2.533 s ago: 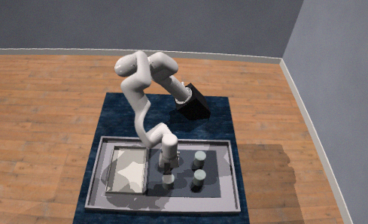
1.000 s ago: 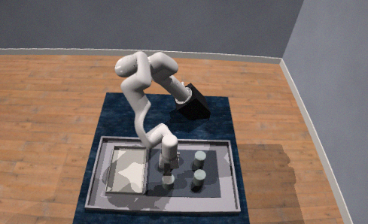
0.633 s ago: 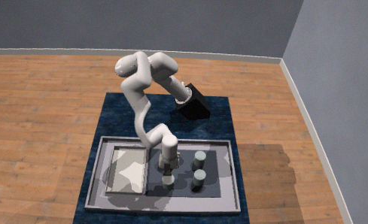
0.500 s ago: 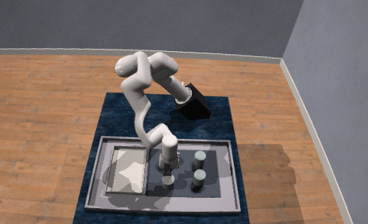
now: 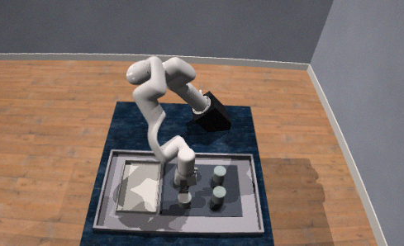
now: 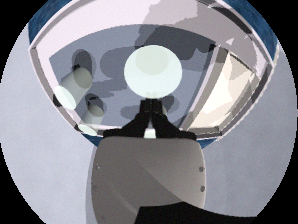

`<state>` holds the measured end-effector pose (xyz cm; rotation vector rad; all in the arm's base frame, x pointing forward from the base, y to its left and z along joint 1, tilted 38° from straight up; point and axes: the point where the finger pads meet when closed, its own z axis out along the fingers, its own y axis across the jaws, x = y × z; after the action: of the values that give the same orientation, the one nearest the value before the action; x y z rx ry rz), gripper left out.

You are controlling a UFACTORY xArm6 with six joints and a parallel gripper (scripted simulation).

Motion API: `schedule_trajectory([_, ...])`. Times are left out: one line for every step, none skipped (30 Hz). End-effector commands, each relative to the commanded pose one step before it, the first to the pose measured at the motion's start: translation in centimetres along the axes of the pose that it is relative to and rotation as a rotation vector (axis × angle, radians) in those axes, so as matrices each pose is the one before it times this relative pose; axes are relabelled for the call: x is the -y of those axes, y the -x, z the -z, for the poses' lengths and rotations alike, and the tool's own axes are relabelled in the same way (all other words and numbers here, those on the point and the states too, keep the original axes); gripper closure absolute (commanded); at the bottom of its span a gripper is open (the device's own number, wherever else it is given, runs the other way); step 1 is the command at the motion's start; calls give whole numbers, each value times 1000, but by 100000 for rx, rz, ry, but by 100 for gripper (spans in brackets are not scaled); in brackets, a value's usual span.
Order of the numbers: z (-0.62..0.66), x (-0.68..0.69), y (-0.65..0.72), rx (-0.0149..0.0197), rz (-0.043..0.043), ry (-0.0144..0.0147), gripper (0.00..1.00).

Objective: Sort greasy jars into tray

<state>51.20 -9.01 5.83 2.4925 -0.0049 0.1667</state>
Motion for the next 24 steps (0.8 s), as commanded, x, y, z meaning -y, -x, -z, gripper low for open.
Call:
schedule_trajectory([193,-14,-215,-372,-93,-55,100])
schedule_trajectory([11,0,-13,0,0,0,100])
schedule_trajectory([11,0,-13,0,0,0,100])
schedule_trajectory([11,0,-13,0,0,0,100])
schedule_trajectory([11,0,-13,0,0,0,100])
schedule_trajectory([11,0,-13,0,0,0,100])
schedule_trajectory([11,0,-13,0,0,0,100])
schedule_trajectory([11,0,-13,0,0,0,100])
schedule_trajectory([11,0,-13,0,0,0,100])
schedule_trajectory([11,0,-13,0,0,0,100])
schedule_trajectory([11,0,-13,0,0,0,100])
schedule_trajectory([0,0,0,0,0,0,100])
schedule_trajectory([0,0,0,0,0,0,100])
schedule_trajectory([11,0,-13,0,0,0,100])
schedule_trajectory([11,0,-13,0,0,0,100])
schedule_trajectory([11,0,-13,0,0,0,100])
schedule_trajectory([11,0,-13,0,0,0,100])
schedule_trajectory([11,0,-13,0,0,0,100])
schedule_trajectory([11,0,-13,0,0,0,100])
schedule_trajectory([11,0,-13,0,0,0,100])
schedule_trajectory([11,0,-13,0,0,0,100])
schedule_trajectory([11,0,-13,0,0,0,100])
schedule_trajectory([11,0,-13,0,0,0,100])
schedule_trajectory([11,0,-13,0,0,0,100])
